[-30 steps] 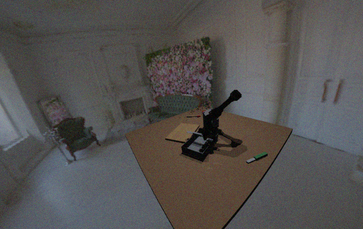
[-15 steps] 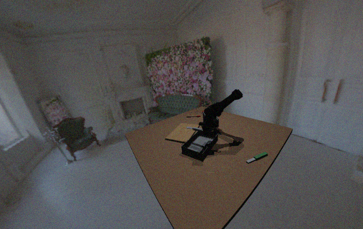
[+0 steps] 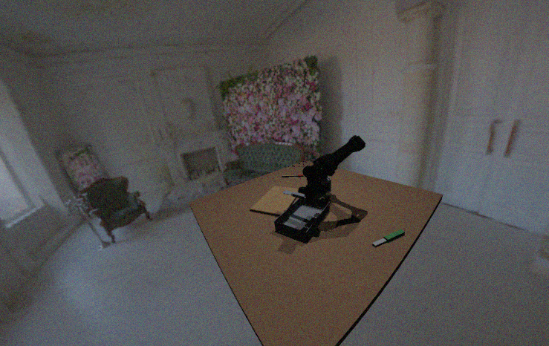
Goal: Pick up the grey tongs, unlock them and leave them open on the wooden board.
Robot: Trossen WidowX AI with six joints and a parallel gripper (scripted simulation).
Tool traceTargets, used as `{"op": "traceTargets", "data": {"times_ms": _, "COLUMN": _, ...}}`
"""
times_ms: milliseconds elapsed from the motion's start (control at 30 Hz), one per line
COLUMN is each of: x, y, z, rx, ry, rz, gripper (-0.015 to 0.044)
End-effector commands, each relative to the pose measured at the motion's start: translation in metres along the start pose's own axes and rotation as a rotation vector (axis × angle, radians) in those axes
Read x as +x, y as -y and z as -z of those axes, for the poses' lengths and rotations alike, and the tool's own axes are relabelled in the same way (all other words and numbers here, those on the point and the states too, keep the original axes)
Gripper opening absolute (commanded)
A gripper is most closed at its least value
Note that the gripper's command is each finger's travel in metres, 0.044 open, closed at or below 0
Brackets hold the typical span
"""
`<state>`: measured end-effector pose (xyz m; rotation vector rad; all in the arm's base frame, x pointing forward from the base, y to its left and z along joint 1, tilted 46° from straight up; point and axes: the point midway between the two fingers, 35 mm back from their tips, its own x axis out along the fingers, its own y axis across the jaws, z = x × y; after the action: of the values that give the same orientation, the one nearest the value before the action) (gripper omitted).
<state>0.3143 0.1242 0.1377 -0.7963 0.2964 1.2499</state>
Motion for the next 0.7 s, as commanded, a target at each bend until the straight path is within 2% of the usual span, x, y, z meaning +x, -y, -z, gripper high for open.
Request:
{"op": "traceTargets", "data": {"times_ms": 0, "x": 0.0003, "y": 0.004, "z": -0.0014, "rx": 0.012, "ry": -0.004, "rz": -0.042, "gripper": -0.015}}
{"op": "traceTargets", "data": {"times_ms": 667, "x": -0.0035, "y": -0.0006, "z": -0.0081, "rx": 0.14, "ry": -0.026, "rz": -0.311, "gripper": -0.015}}
